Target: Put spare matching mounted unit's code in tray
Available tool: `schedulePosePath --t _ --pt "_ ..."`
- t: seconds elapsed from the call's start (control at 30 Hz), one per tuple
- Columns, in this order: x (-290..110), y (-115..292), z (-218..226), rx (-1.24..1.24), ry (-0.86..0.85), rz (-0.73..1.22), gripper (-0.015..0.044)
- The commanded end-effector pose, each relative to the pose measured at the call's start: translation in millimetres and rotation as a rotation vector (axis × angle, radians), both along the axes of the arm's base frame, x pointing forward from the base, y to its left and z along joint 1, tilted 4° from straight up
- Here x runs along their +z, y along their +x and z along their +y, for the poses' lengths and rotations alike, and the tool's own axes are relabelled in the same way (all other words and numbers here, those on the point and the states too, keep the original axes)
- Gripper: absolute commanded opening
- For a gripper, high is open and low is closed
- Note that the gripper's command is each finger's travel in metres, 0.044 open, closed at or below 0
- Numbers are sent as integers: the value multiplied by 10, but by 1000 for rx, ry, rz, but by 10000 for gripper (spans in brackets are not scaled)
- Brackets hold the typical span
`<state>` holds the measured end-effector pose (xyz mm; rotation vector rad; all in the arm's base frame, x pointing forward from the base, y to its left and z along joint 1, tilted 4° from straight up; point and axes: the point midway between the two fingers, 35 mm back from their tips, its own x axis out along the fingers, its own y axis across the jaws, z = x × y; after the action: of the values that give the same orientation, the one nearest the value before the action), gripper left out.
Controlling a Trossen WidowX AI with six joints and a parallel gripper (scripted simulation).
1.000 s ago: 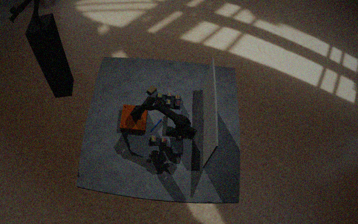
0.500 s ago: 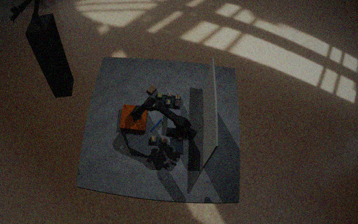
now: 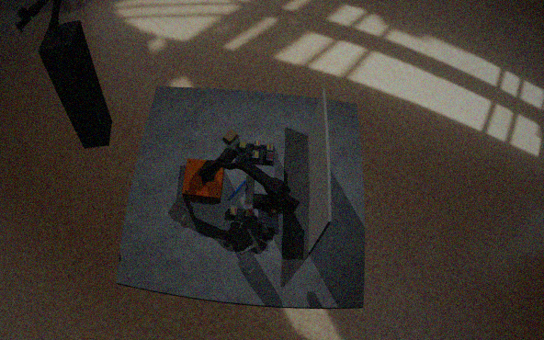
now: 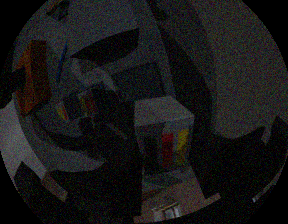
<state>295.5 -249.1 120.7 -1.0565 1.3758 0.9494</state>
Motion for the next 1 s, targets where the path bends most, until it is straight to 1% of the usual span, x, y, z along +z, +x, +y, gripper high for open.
schedulePosePath --t 0.0,0.97 --pt "-47 1 -10 6 -2 2 0" --pt "-320 19 -48 6 -2 2 0"
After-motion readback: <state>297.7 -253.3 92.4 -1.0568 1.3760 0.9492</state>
